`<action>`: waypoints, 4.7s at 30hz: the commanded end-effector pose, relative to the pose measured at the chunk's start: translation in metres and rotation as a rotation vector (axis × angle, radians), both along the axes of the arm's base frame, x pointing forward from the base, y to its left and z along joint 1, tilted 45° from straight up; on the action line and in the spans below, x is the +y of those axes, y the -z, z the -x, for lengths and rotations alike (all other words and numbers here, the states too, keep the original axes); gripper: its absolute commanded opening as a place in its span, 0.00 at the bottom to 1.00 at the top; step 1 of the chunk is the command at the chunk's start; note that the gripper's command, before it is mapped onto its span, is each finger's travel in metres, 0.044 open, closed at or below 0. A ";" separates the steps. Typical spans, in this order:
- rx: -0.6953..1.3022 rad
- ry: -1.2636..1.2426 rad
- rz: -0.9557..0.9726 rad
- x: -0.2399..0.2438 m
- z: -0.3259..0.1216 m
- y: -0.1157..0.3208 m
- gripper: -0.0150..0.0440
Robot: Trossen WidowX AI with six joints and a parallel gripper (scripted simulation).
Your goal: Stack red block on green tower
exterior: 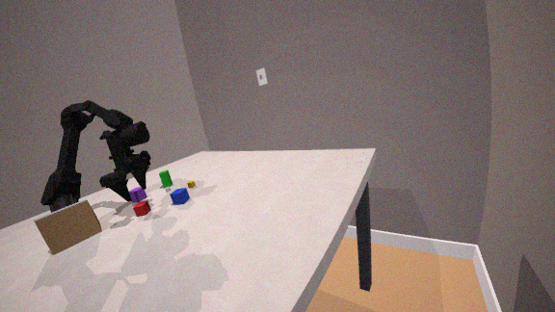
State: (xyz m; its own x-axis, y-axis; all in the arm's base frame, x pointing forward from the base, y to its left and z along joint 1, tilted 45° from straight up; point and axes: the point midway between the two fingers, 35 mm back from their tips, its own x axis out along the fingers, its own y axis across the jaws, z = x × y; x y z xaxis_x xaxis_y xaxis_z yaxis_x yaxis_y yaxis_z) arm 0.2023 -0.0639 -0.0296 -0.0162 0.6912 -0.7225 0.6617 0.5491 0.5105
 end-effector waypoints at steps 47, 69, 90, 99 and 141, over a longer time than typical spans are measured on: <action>0.009 0.000 -0.013 0.043 0.005 0.041 1.00; 0.009 0.000 -0.013 0.042 0.005 0.041 0.42; 0.011 0.001 -0.010 -0.012 0.003 -0.012 0.25; 0.011 0.001 -0.009 -0.039 0.002 -0.040 0.25; -0.006 0.001 0.008 0.069 -0.137 -0.153 0.25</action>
